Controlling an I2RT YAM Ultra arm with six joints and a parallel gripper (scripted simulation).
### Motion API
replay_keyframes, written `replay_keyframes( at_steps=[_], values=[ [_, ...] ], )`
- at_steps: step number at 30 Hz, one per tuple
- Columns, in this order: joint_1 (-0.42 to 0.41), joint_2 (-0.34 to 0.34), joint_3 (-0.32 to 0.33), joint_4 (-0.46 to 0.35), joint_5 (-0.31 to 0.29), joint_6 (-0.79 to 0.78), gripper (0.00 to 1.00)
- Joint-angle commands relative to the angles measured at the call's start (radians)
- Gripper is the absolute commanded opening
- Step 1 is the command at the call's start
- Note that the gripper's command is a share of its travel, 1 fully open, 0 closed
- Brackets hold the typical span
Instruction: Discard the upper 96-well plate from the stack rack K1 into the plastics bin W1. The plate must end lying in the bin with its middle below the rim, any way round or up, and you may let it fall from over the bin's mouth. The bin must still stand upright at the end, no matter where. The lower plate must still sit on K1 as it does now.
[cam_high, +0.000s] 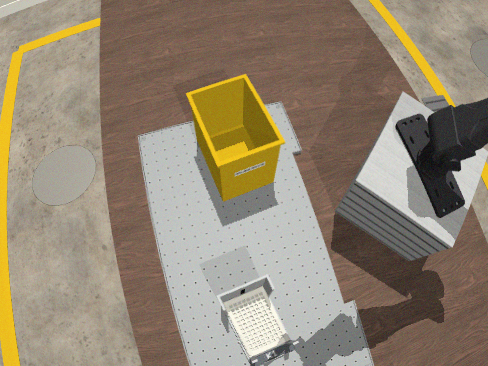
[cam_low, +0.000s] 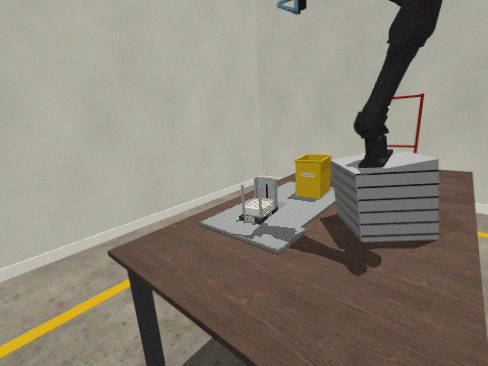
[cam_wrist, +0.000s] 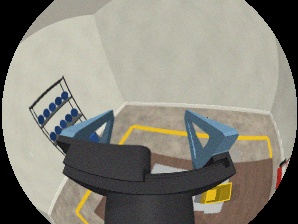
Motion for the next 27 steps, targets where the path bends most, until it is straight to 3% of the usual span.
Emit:
replay_keyframes(
  at_steps=[1,17,22,25,27],
  values=[
    [0.000,-0.001,0.004,0.004,0.000,0.000,1.00],
    [0.000,-0.001,0.004,0.004,0.000,0.000,1.00],
    [0.034,0.054,0.033,-0.061,0.036,0.087,1.00],
    [0.044,0.057,-0.006,-0.019,0.046,0.086,1.00],
    [0.059,0.079,0.008,-0.051,0.062,0.118,1.00]
  ],
)
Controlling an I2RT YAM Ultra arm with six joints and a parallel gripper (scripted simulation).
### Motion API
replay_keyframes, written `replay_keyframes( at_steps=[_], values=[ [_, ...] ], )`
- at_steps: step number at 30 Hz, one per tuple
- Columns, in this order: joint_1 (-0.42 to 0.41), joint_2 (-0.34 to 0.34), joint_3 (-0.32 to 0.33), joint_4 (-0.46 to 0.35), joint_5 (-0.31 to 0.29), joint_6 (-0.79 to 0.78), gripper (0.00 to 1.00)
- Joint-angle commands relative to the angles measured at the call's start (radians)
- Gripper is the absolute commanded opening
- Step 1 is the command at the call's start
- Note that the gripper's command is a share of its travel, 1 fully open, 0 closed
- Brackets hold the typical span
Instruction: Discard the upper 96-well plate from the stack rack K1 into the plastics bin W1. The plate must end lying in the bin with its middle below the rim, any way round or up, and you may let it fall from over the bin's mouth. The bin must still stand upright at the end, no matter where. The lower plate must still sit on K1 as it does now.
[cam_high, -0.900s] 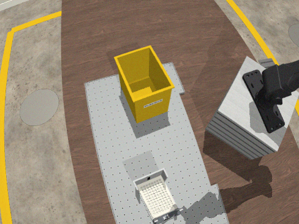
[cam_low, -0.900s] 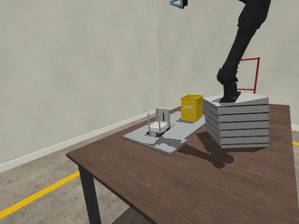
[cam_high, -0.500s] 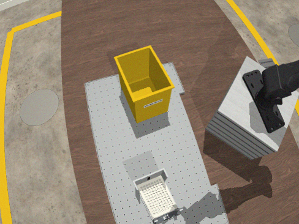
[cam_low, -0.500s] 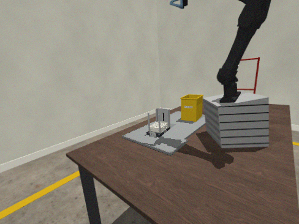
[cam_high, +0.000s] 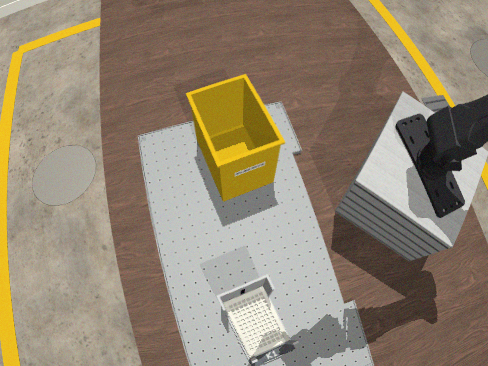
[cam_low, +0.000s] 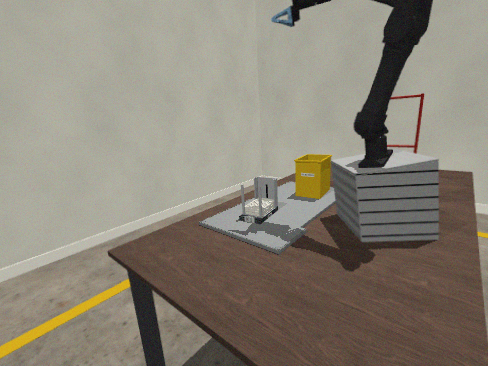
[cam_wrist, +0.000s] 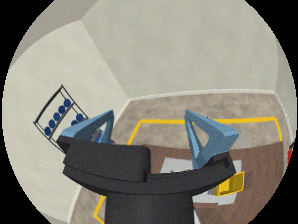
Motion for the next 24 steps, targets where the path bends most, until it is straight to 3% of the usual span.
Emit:
replay_keyframes(
  at_steps=[1,3,7,12,15,20,22,24],
  values=[
    [0.018,0.016,0.019,-0.033,0.030,0.054,1.00],
    [0.028,0.040,0.034,-0.063,0.041,0.088,1.00],
    [0.038,0.042,-0.001,-0.028,0.051,0.091,1.00],
    [0.069,0.103,0.044,-0.114,0.084,0.174,1.00],
    [0.084,0.101,-0.017,-0.053,0.098,0.176,1.00],
    [0.115,0.164,0.032,-0.142,0.131,0.258,1.00],
    [0.124,0.161,-0.010,-0.100,0.140,0.261,1.00],
    [0.124,0.161,-0.010,-0.100,0.140,0.261,1.00]
  ],
)
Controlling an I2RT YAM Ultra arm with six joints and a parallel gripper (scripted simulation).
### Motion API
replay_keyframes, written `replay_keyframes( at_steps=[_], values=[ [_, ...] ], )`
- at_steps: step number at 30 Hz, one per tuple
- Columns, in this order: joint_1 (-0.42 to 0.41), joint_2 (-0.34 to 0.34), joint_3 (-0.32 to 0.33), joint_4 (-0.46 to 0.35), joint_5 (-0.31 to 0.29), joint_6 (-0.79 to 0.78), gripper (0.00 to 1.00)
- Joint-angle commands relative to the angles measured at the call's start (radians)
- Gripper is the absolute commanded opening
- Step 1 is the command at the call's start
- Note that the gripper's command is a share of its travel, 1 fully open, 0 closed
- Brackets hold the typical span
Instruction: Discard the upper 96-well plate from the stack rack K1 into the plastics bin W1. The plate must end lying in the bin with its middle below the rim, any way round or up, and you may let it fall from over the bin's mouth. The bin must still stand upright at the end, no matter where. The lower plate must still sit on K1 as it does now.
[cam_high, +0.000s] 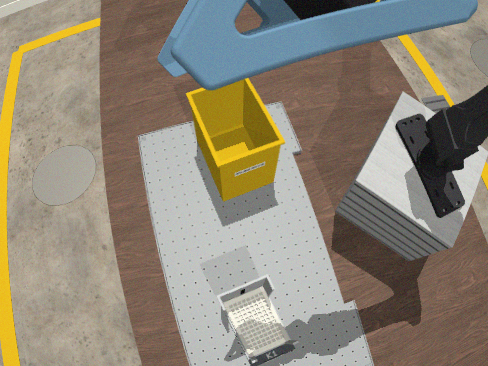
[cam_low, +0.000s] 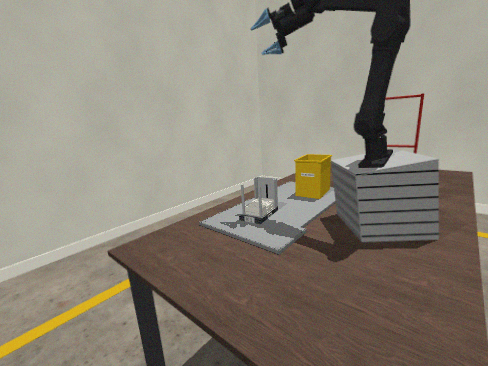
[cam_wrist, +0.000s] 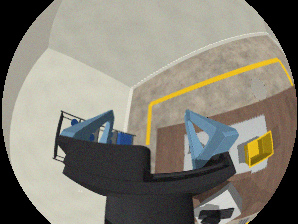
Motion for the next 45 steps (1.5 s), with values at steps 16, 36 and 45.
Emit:
replay_keyframes(
  at_steps=[16,36,45],
  values=[
    [0.087,0.115,0.002,-0.070,0.103,0.186,1.00],
    [0.185,0.251,-0.009,-0.149,0.207,0.373,1.00],
    [0.236,0.307,-0.046,-0.154,0.259,0.463,1.00]
  ],
)
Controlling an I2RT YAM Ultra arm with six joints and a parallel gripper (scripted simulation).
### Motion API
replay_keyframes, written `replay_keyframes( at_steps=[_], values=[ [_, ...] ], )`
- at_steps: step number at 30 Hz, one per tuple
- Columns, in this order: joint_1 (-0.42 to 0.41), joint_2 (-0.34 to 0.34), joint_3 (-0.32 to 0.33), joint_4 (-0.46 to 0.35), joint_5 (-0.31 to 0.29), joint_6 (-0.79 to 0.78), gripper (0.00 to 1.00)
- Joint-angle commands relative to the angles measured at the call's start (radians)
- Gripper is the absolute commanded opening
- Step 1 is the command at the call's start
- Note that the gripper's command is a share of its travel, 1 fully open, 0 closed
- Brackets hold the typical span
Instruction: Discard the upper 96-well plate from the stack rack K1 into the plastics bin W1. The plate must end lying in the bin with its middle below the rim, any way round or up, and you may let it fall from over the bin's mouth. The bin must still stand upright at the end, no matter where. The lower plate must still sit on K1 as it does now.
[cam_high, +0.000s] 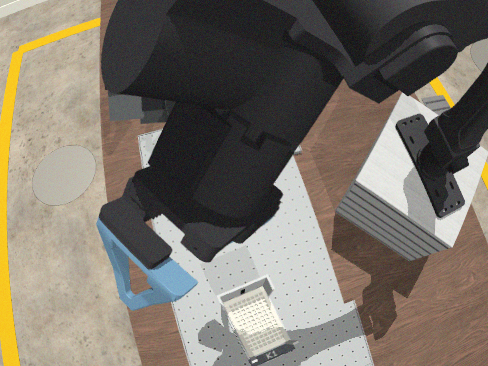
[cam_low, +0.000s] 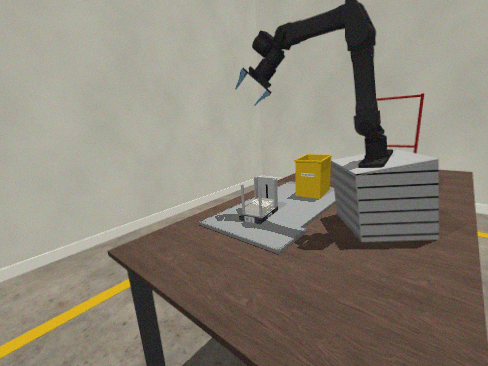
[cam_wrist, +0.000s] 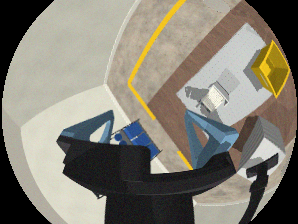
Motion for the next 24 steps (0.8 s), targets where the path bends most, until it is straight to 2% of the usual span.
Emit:
replay_keyframes(
  at_steps=[1,3,6,9,13,17,21,23,24],
  values=[
    [0.016,0.020,0.023,-0.016,0.034,0.048,1.00],
    [0.029,0.057,0.059,-0.066,0.050,0.083,1.00],
    [0.034,0.057,0.043,-0.053,0.053,0.089,1.00],
    [0.048,0.046,-0.028,0.010,0.063,0.100,1.00],
    [0.076,0.118,0.045,-0.092,0.099,0.171,1.00],
    [0.095,0.104,-0.048,-0.012,0.111,0.187,1.00],
    [0.124,0.179,0.025,-0.114,0.150,0.259,1.00],
    [0.124,0.179,0.025,-0.114,0.150,0.259,1.00],
    [0.128,0.174,0.001,-0.094,0.152,0.263,1.00]
  ],
)
